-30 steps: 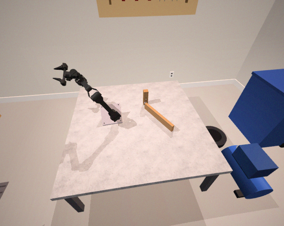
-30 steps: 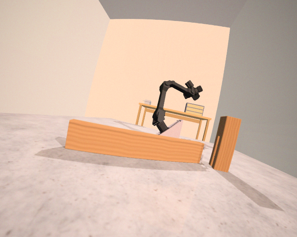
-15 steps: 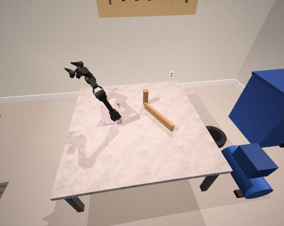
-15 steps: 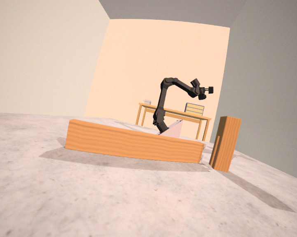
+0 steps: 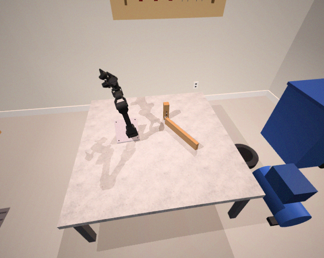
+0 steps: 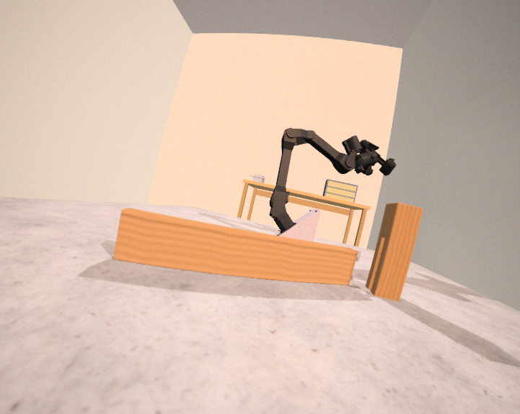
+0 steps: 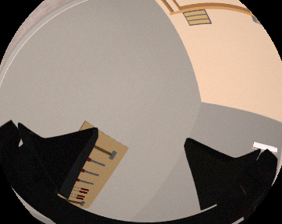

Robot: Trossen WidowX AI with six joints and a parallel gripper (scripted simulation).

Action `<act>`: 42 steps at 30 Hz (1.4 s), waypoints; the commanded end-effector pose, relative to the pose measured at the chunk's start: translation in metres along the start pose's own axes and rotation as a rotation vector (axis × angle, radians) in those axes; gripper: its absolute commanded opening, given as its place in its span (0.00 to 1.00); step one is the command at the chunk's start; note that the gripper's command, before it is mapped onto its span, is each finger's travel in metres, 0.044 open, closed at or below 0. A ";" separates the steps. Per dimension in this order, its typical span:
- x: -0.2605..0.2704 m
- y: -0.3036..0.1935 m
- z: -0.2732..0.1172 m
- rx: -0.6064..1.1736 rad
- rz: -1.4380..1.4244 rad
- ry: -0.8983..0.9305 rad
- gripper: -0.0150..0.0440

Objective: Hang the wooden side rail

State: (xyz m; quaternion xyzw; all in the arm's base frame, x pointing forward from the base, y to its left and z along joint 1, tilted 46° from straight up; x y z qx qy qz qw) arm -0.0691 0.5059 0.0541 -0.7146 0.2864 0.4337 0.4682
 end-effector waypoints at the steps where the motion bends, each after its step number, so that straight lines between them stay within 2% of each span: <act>1: 0.035 -0.026 -0.029 0.133 0.193 0.106 1.00; 12: 0.109 -0.074 -0.115 0.520 0.646 0.272 1.00; 23: 0.165 -0.092 -0.222 0.995 1.054 0.304 1.00; 33: 0.192 -0.080 -0.327 1.488 1.343 0.193 1.00; 42: 0.193 -0.047 -0.419 1.969 1.487 -0.043 1.00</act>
Point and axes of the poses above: the point midway between the two fingers, 35 mm back from their tips, its own z axis out along the fingers, its own x axis across the jaws, y = z × x, the point moved 4 cm from there along -z, back along the fingers
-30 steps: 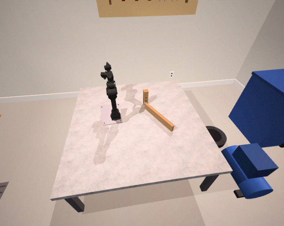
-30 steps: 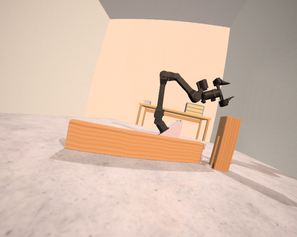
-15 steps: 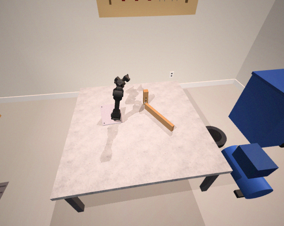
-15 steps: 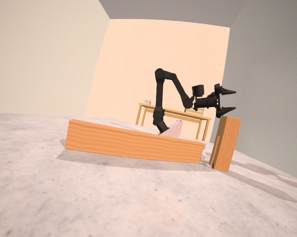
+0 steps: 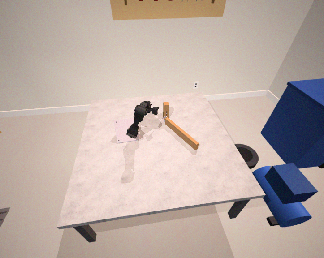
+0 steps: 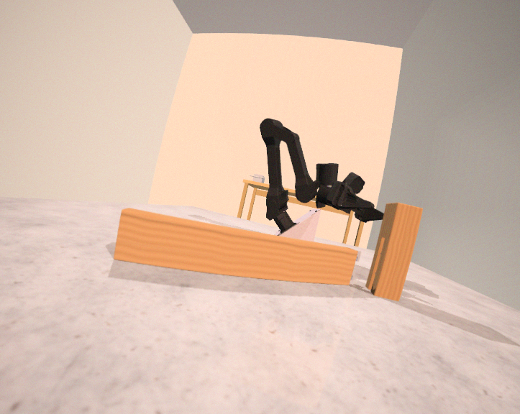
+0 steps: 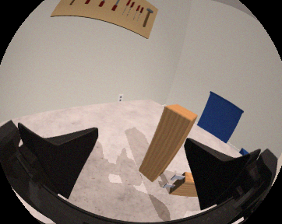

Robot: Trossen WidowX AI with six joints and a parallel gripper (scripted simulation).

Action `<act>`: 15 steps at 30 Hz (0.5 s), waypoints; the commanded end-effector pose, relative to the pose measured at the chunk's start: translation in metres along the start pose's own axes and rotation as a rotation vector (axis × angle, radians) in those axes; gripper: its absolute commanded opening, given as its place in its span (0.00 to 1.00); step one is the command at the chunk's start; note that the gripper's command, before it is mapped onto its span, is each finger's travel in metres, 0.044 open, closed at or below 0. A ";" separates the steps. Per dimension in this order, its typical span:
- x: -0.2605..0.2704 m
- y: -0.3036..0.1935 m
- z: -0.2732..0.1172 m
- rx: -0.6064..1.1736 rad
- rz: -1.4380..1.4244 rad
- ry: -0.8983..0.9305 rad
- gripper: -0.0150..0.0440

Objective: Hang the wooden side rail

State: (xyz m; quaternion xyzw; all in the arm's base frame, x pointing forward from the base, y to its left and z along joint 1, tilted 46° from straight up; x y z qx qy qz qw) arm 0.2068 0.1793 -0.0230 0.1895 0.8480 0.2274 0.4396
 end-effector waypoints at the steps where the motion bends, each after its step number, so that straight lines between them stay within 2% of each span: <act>1: -0.027 -0.040 -0.015 0.132 0.193 -0.125 1.00; 4: -0.039 -0.059 -0.025 0.191 0.287 -0.195 1.00; 15: -0.040 -0.061 -0.026 0.194 0.294 -0.200 1.00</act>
Point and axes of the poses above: the point midway between the two fingers, 35 mm back from their tips, its own z axis out along the fingers, its own x axis across the jaws, y = z × x, the point moved 4 cm from there along -z, back along the fingers
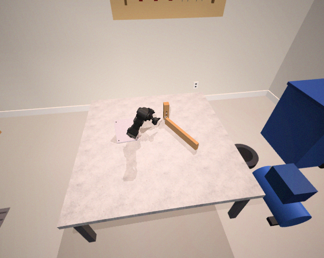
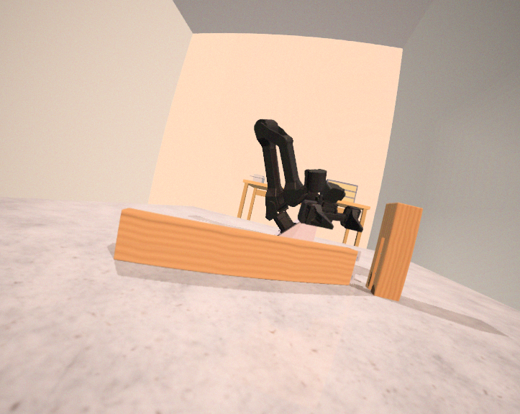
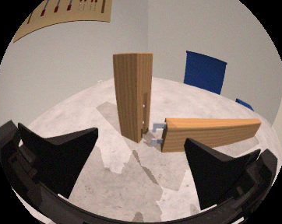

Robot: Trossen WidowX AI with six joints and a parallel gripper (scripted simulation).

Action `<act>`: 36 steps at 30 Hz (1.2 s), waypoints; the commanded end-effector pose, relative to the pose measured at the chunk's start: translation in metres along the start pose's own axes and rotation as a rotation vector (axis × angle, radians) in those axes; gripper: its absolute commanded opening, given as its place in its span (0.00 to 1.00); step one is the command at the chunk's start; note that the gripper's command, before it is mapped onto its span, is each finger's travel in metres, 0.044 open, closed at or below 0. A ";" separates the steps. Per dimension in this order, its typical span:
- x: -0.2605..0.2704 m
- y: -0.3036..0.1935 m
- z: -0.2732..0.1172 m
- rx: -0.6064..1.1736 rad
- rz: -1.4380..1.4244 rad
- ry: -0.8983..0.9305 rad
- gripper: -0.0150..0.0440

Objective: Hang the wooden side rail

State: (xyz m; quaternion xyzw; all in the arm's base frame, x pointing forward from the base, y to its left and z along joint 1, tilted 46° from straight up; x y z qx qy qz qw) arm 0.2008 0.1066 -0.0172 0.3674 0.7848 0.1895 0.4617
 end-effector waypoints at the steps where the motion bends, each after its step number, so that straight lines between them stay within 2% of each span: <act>1: -0.003 -0.003 -0.001 0.009 0.010 -0.011 1.00; 17: -0.002 -0.001 0.002 0.021 -0.002 -0.003 1.00; 27: -0.006 0.030 0.040 0.194 -0.155 0.146 1.00; 36: -0.046 0.064 0.041 0.340 -0.244 0.320 1.00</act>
Point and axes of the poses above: the point midway between the two fingers, 35 mm back from their tips, its own z axis out along the fingers, its own x axis across the jaws, y = z × x, the point moved 4 cm from there along -z, back along the fingers
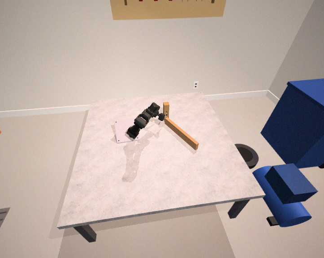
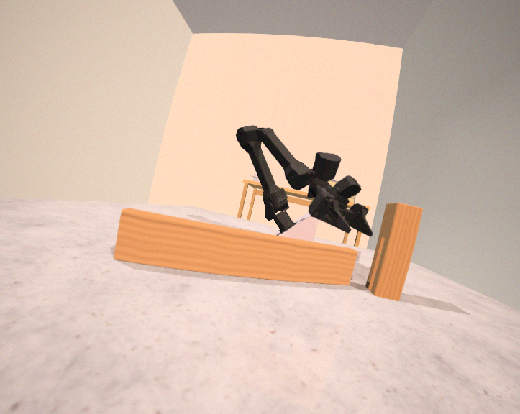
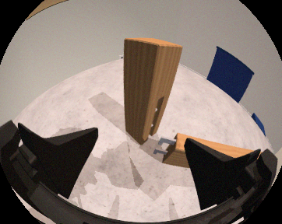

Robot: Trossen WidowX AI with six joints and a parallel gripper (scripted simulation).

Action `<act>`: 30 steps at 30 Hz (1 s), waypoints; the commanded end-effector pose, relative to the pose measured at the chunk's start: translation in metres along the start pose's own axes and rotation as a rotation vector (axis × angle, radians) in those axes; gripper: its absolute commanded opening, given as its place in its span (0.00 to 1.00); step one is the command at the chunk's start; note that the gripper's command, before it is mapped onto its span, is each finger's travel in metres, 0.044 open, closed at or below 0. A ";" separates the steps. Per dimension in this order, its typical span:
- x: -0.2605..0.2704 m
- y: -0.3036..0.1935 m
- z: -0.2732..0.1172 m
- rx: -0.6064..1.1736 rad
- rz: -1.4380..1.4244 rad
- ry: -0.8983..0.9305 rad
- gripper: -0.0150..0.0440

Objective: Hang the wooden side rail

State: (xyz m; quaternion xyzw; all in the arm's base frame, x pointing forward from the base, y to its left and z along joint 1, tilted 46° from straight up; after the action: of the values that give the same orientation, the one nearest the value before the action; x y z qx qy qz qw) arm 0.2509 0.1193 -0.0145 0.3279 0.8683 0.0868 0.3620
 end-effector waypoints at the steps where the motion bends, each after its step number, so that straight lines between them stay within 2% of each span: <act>1: -0.049 0.026 -0.019 0.115 -0.078 0.169 1.00; 5: -0.064 0.029 -0.031 0.146 -0.095 0.223 1.00; 30: -0.064 0.029 -0.031 0.146 -0.095 0.223 1.00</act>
State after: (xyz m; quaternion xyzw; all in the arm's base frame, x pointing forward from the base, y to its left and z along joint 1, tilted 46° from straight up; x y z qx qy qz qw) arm 0.2771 0.1040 0.0548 0.3014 0.9210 0.0412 0.2434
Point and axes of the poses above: the point midway between the two fingers, 35 mm back from their tips, its own z axis out along the fingers, its own x axis across the jaws, y = z × x, the point moved 4 cm from there along -z, back along the fingers
